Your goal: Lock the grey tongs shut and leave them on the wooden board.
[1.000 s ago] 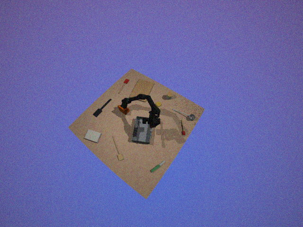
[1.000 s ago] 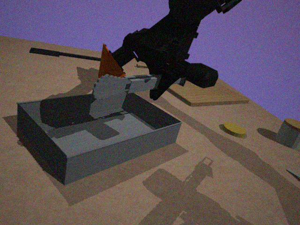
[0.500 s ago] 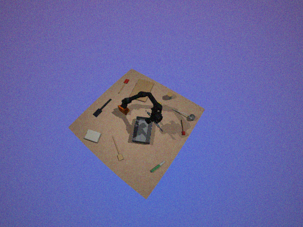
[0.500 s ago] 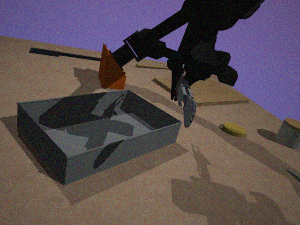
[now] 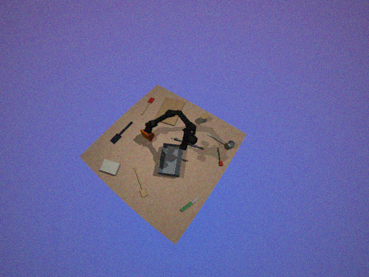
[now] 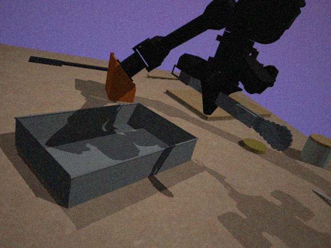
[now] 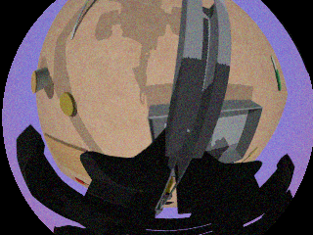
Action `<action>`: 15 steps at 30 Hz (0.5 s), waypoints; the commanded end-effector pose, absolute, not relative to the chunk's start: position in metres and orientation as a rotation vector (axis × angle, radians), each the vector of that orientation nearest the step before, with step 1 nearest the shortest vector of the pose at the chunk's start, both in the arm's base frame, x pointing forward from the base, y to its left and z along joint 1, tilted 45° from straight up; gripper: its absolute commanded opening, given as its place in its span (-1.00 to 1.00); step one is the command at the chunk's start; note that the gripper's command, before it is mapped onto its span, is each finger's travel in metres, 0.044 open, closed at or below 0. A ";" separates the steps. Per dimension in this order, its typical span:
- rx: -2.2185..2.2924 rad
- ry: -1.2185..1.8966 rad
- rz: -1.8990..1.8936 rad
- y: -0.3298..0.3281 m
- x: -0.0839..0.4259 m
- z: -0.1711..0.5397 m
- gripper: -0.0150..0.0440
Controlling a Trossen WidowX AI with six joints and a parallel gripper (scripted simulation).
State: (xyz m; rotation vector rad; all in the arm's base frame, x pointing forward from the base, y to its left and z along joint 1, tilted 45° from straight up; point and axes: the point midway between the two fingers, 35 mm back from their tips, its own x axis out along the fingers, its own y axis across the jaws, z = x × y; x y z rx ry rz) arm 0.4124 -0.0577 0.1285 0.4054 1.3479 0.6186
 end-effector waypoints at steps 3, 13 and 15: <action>0.191 1.228 0.790 -0.044 0.409 0.144 -1.00; -0.129 1.035 1.021 -0.023 0.401 0.163 -1.00; -0.193 0.993 1.064 -0.018 0.399 0.167 -1.00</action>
